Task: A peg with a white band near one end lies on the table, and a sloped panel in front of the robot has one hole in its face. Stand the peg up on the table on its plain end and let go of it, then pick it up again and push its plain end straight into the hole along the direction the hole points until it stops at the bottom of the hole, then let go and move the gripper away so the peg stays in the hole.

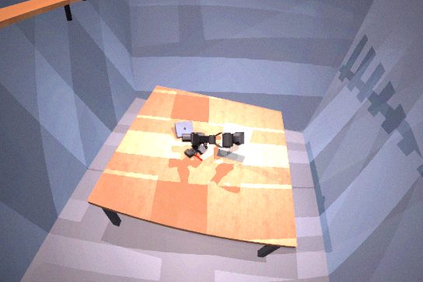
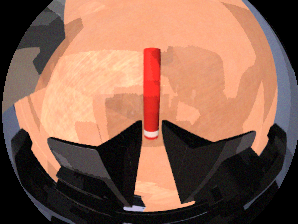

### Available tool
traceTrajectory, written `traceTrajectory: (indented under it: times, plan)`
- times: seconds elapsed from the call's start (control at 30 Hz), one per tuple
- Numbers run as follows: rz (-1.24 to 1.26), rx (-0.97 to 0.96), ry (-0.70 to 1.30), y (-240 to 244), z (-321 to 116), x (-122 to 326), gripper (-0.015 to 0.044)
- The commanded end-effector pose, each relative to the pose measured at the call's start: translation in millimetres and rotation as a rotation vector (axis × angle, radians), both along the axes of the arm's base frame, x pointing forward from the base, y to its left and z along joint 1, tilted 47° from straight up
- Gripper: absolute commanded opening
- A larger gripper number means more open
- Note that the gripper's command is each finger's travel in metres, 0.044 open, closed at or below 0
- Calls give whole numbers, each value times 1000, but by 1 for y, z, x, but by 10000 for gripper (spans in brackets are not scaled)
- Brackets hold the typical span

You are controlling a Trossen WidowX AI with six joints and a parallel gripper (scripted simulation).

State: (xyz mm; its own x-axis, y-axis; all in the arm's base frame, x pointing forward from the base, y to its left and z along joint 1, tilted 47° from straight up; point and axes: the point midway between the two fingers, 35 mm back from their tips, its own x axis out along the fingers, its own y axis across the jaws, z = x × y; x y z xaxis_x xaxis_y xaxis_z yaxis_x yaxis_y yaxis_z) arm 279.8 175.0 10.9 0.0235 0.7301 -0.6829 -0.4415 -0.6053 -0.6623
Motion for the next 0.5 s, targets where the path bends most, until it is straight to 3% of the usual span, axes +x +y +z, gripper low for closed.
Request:
traceTrajectory:
  times: [0.0,0.47]
  plan:
    - [-2,-2,3,0,-1,0,70]
    - [-27,-19,-23,-1,2,-1,49]
